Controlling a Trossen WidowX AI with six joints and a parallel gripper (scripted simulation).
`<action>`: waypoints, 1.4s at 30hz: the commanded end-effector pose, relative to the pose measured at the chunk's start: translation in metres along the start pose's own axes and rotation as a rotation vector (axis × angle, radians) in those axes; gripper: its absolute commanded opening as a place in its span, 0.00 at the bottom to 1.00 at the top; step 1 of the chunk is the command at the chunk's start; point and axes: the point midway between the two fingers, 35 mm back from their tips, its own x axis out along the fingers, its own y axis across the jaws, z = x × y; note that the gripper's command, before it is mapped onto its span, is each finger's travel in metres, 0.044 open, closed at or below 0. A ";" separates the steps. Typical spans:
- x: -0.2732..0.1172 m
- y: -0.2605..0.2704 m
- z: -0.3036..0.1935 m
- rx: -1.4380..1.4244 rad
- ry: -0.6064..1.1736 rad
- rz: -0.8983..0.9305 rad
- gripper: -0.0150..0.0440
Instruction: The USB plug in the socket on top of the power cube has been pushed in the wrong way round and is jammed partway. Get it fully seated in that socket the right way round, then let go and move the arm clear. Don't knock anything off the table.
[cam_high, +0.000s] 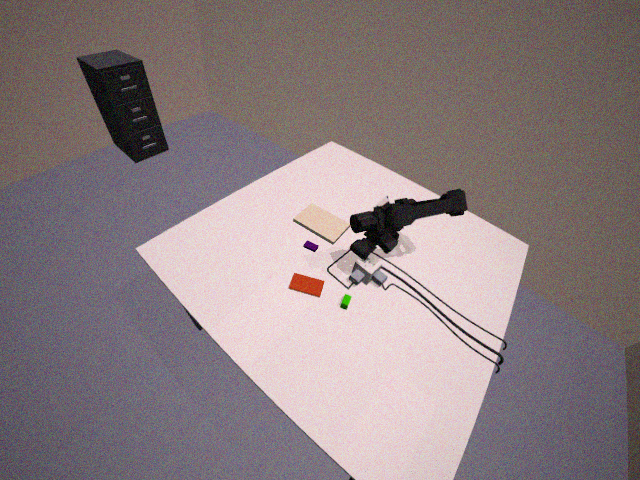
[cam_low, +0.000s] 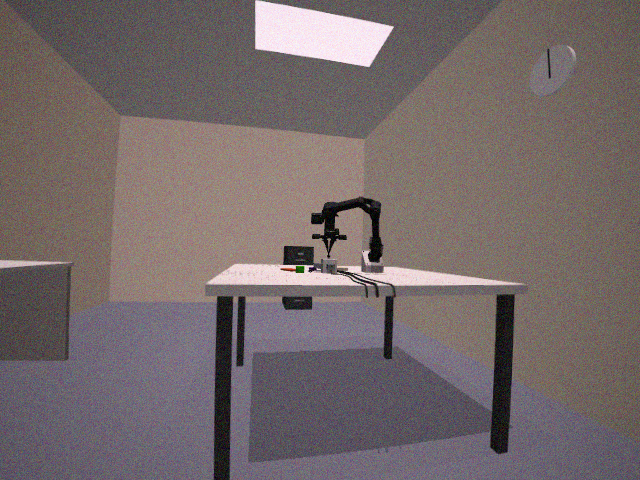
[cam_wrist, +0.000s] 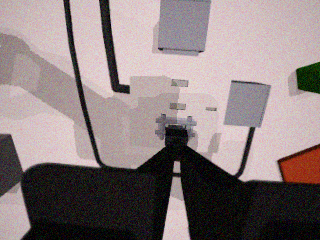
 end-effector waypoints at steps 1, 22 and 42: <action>0.001 0.000 0.000 0.004 -0.003 -0.001 0.25; 0.003 0.000 0.000 0.004 -0.003 -0.001 0.25; 0.006 0.000 0.001 0.003 -0.003 -0.001 0.25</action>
